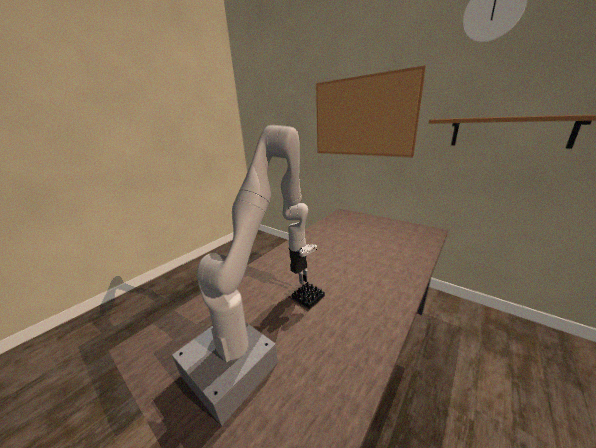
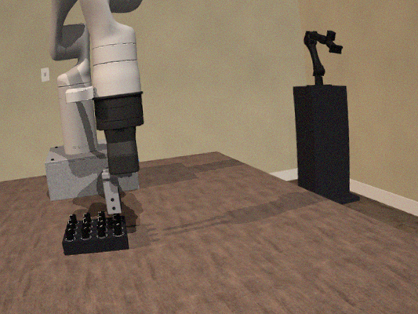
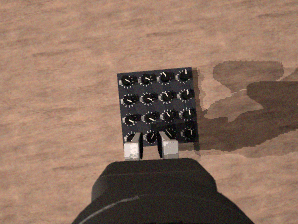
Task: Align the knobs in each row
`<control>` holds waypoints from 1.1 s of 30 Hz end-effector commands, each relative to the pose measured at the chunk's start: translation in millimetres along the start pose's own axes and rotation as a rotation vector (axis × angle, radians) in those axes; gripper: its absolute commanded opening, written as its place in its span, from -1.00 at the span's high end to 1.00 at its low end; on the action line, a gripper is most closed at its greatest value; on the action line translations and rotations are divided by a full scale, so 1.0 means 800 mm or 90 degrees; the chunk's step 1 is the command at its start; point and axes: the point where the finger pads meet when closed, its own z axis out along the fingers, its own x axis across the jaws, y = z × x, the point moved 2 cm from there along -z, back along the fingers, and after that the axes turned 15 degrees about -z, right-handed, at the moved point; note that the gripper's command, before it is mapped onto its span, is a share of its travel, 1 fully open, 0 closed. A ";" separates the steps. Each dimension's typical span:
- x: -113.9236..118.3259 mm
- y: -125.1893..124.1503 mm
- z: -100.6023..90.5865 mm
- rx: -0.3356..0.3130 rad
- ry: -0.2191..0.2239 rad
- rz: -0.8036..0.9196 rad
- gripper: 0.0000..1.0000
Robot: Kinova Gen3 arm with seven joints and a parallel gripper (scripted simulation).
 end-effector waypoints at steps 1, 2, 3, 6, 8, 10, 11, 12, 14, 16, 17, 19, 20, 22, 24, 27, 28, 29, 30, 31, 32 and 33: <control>0.001 0.001 0.005 0.000 0.003 -0.001 0.07; 0.001 0.001 0.006 0.000 0.003 -0.001 0.07; 0.001 0.001 0.007 0.000 0.003 -0.001 0.07; 0.001 0.001 0.009 0.000 0.003 -0.001 0.07; 0.001 0.001 0.009 0.000 0.003 -0.001 0.07; 0.001 0.001 0.010 0.000 0.003 -0.001 0.07; 0.001 0.001 0.010 0.000 0.003 -0.001 0.07; 0.001 0.000 0.011 0.000 0.003 -0.001 0.07; 0.001 0.000 0.011 0.000 0.003 -0.001 0.07; 0.001 0.000 0.011 0.000 0.003 -0.001 0.07; 0.001 0.000 0.012 0.000 0.003 -0.001 0.07; 0.001 0.000 0.012 0.000 0.003 -0.001 0.07; 0.001 0.000 0.012 0.000 0.003 -0.001 0.07; 0.001 0.000 0.012 0.000 0.003 -0.001 0.07; 0.001 0.000 0.012 0.000 0.003 -0.001 0.07; 0.001 0.000 0.012 0.000 0.003 -0.001 0.07; 0.001 0.000 0.012 0.000 0.003 -0.001 0.07; 0.001 0.000 0.012 0.000 0.003 -0.001 0.07; 0.001 0.000 0.012 0.000 0.003 -0.001 0.07; 0.001 0.000 0.012 0.000 0.003 -0.001 0.07; 0.001 0.000 0.012 0.000 0.003 -0.001 0.07; 0.001 0.000 0.012 0.000 0.003 -0.001 0.07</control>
